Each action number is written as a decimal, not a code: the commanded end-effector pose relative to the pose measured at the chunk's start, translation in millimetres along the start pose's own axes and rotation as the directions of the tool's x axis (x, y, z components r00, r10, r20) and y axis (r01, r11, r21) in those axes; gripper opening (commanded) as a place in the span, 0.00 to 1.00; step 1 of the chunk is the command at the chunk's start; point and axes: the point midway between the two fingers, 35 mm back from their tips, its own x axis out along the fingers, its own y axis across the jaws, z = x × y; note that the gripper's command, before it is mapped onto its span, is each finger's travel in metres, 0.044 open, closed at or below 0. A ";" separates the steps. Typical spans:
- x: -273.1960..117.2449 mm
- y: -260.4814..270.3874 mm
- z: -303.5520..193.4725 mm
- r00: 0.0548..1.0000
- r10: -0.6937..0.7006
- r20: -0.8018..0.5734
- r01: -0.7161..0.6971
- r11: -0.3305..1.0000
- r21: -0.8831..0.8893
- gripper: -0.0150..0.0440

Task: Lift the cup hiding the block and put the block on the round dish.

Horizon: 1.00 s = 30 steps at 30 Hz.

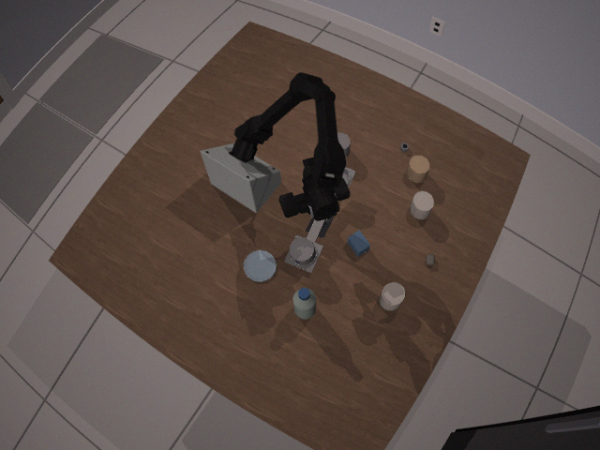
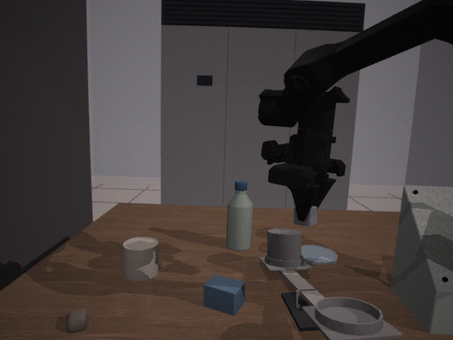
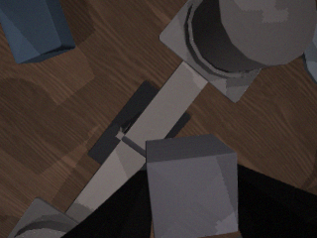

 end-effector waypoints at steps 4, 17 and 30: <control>7.4 -34.6 19.6 1.000 -0.008 0.008 0.008 1.000 -0.001 0.25; 32.4 -106.3 42.9 1.000 -0.014 -0.002 0.014 1.000 0.005 0.25; 66.1 -177.8 49.5 1.000 -0.009 -0.020 0.009 1.000 0.006 0.25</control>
